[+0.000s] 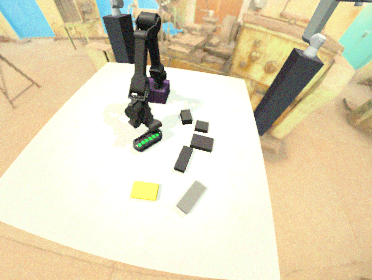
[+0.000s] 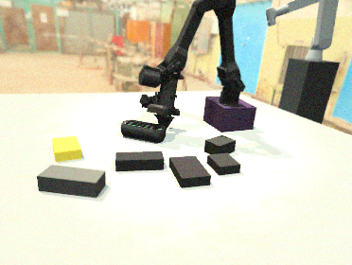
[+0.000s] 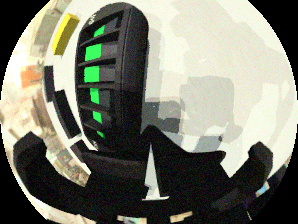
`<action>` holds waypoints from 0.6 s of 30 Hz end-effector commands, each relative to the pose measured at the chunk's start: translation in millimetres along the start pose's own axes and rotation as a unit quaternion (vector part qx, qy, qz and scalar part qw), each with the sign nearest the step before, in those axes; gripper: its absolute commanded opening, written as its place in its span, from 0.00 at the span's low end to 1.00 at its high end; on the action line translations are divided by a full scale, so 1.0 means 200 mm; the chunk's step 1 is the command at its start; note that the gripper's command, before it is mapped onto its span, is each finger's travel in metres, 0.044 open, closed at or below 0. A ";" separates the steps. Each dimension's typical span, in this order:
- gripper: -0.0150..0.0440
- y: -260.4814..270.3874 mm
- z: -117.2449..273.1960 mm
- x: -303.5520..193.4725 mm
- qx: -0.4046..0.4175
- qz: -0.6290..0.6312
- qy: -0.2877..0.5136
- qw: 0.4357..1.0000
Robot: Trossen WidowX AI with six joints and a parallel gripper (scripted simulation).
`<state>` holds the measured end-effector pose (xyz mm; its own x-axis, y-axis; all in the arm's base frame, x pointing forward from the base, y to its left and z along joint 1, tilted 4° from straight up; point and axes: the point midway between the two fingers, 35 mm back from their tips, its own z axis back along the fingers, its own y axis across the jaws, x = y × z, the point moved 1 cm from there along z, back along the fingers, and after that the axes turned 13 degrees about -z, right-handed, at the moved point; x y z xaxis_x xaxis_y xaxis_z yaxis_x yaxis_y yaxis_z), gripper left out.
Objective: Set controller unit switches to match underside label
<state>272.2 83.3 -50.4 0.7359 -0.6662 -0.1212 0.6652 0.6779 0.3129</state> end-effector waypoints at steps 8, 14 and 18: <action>0.25 0.02 -0.01 0.00 0.001 -0.002 0.000 1.000; 0.25 0.05 -0.01 -0.01 0.001 -0.002 0.000 1.000; 0.25 0.07 -0.02 -0.02 0.001 -0.002 0.000 1.000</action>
<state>273.5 86.0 -50.8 0.7221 -0.6811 -0.1210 0.6815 0.6704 0.2935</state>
